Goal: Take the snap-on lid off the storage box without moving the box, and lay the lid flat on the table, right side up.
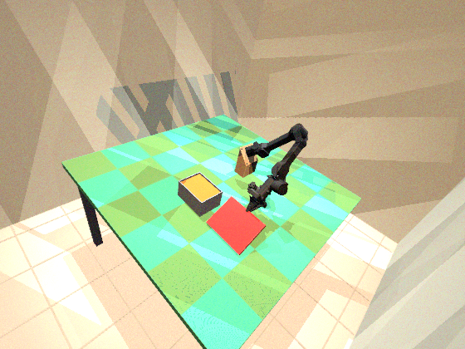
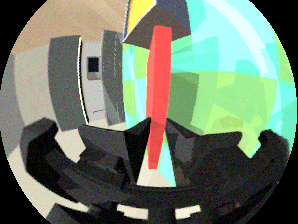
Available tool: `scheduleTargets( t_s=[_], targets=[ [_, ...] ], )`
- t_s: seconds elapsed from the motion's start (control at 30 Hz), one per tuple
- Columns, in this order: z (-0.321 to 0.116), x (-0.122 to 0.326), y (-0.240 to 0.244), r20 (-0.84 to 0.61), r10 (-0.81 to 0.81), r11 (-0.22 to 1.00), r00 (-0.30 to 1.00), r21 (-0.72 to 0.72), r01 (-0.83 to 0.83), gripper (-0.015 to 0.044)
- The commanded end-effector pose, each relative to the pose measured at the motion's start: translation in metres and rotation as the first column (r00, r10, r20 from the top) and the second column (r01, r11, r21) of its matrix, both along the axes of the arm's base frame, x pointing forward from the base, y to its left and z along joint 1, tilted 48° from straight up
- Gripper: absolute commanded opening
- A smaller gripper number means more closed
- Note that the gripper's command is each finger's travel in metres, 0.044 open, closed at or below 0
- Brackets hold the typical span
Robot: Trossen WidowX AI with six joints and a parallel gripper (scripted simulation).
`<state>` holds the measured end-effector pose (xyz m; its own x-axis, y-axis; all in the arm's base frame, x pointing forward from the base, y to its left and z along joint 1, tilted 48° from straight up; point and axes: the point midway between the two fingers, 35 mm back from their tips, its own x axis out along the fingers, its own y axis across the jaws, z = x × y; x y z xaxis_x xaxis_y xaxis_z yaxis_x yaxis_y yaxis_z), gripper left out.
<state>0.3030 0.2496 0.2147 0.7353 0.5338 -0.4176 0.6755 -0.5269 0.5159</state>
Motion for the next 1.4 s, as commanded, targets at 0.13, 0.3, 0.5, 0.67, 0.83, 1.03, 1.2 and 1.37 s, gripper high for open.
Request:
scheduleTargets(
  t_s=[0.13,0.3,0.5,0.67,0.83,1.03,1.2,1.37],
  targets=[
    [-0.005,0.0,0.005,-0.002,-0.005,1.0,1.0,0.002,0.005,0.0],
    [-0.008,0.0,0.008,-0.002,-0.005,1.0,1.0,0.002,0.005,0.0],
    [-0.011,0.0,0.012,-0.002,-0.005,1.0,1.0,0.002,0.005,0.0],
    [-0.014,0.0,0.015,-0.002,-0.005,1.0,1.0,0.002,0.005,0.0],
    [-0.016,-0.001,0.018,-0.002,-0.005,1.0,1.0,0.002,0.005,0.0],
    [-0.02,-0.001,0.021,-0.002,-0.005,1.0,1.0,0.003,0.005,0.0],
    [-0.022,-0.001,0.024,-0.002,-0.005,1.0,1.0,0.003,0.005,0.0],
    [-0.025,-0.001,0.027,-0.002,-0.005,1.0,1.0,0.003,0.005,0.0]
  ],
)
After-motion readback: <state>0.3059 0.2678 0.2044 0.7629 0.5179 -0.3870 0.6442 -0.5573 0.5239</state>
